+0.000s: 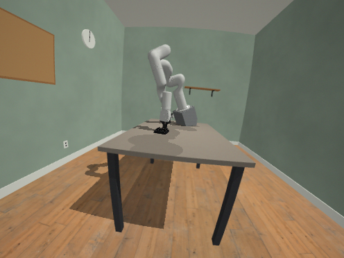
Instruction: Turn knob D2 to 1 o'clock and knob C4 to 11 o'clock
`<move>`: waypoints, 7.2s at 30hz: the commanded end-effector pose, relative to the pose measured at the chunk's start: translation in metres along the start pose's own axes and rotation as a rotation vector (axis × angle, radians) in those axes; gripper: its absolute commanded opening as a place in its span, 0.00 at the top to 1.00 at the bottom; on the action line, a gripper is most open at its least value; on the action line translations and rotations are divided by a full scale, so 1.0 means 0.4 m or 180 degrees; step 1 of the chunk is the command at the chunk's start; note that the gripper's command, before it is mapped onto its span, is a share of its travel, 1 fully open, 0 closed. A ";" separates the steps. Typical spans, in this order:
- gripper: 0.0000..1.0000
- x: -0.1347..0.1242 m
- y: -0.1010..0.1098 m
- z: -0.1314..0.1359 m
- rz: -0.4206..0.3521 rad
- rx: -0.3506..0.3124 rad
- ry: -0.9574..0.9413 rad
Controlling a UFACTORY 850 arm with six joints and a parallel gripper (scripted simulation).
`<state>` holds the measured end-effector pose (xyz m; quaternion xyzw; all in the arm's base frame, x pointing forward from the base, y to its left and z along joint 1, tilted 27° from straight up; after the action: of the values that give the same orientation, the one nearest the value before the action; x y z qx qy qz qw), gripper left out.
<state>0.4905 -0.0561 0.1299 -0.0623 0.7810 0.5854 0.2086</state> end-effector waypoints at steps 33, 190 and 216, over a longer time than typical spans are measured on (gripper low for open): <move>0.92 -0.001 0.001 0.000 -0.0003 0.0000 0.0921; 0.81 -0.048 0.108 0.033 0.0018 0.0020 0.6942; 0.81 -0.067 0.116 0.048 0.0031 0.0015 0.9280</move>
<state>0.4996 -0.0301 0.1755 -0.5911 0.3477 0.0272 -0.7273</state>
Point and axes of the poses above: the point where the finger pads meet when closed, its own y axis back along the fingers, its own z axis across the jaws, x = y × z, the point moved 9 cm from there along y, back along the fingers
